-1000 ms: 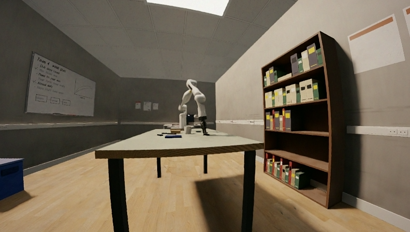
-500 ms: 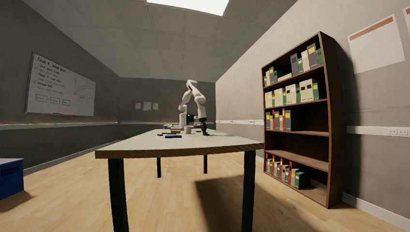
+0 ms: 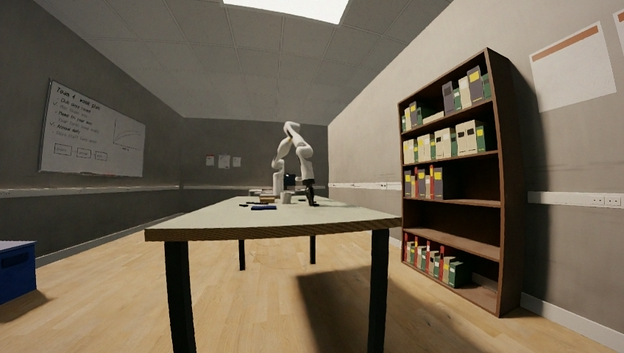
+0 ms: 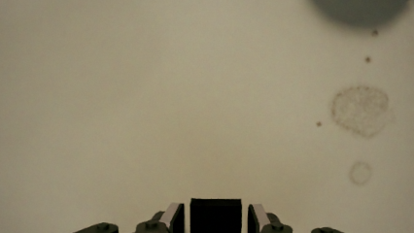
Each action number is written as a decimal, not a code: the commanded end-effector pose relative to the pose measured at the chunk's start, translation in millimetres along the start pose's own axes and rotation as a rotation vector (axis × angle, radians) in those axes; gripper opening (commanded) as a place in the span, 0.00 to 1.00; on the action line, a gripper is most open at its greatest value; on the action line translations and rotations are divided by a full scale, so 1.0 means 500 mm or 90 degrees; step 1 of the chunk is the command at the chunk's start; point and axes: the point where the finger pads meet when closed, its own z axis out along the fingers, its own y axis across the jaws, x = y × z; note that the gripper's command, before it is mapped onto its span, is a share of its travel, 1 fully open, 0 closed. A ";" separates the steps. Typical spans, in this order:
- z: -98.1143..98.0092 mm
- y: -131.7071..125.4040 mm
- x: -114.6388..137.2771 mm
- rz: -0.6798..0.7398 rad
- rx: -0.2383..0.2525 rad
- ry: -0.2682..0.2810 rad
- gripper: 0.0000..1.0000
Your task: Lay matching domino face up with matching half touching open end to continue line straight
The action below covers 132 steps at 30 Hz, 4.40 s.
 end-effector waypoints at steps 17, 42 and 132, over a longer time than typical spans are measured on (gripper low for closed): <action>-0.002 -0.001 -0.001 0.000 0.001 -0.001 0.31; -0.038 -0.001 -0.006 0.000 0.001 -0.001 0.31; -0.232 0.002 -0.107 -0.671 0.490 0.754 0.31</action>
